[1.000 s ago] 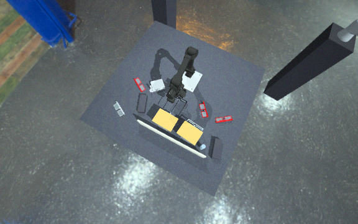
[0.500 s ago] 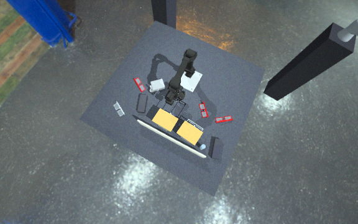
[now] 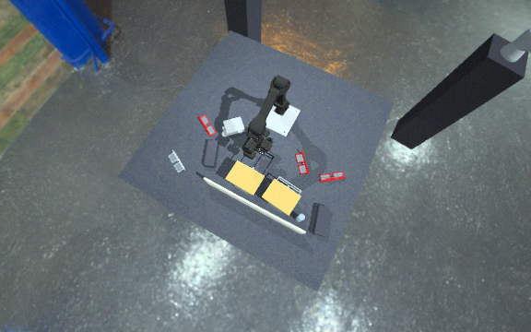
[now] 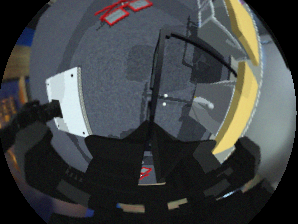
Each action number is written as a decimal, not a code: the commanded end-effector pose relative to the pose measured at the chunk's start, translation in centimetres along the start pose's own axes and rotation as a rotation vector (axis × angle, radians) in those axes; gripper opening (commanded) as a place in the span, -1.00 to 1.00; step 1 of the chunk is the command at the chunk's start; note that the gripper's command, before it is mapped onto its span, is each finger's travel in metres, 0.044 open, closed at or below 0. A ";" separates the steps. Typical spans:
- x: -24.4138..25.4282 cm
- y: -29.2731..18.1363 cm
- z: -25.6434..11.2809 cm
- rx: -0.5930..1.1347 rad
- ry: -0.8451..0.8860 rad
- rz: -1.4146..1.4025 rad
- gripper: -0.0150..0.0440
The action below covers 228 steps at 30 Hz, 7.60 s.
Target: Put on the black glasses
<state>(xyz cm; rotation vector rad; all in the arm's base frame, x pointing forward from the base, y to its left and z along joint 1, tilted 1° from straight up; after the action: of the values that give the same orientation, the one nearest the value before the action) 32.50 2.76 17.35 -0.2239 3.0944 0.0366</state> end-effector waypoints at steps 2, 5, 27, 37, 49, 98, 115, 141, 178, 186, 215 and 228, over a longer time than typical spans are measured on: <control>-0.9 -0.1 0.0 -0.005 0.000 -0.003 -0.49; -1.3 -0.1 0.0 -0.005 -0.001 -0.003 -0.49; -4.4 -0.4 -0.1 -0.005 -0.003 -0.003 -0.49; -5.8 -0.6 -0.1 -0.005 -0.005 -0.003 -0.49; -7.4 -0.7 -0.1 -0.005 -0.006 -0.003 -0.49; -9.2 -0.9 0.2 -0.004 -0.008 -0.003 -0.49; -9.2 -0.9 0.2 -0.004 -0.008 -0.003 -0.49; -9.2 -0.9 0.2 -0.004 -0.008 -0.003 -0.49; -9.2 -0.9 0.2 -0.004 -0.008 -0.003 -0.49; -9.2 -0.9 0.2 -0.004 -0.008 -0.003 -0.49; -9.2 -0.9 0.2 -0.004 -0.008 -0.003 -0.49; -9.2 -0.9 0.2 -0.004 -0.008 -0.003 -0.49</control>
<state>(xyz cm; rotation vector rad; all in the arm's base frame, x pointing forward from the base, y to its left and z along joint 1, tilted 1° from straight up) 41.73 3.16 17.61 -0.2251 3.0842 0.0377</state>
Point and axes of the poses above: the point midway between the two fingers, 35 mm back from their tips, its own z axis out along the fingers, its own x axis across the jaws, y = z × x, the point moved 8 cm from there along -z, back along the fingers, and after that the axes turned 6 degrees about -z, right-handed, at the moved point
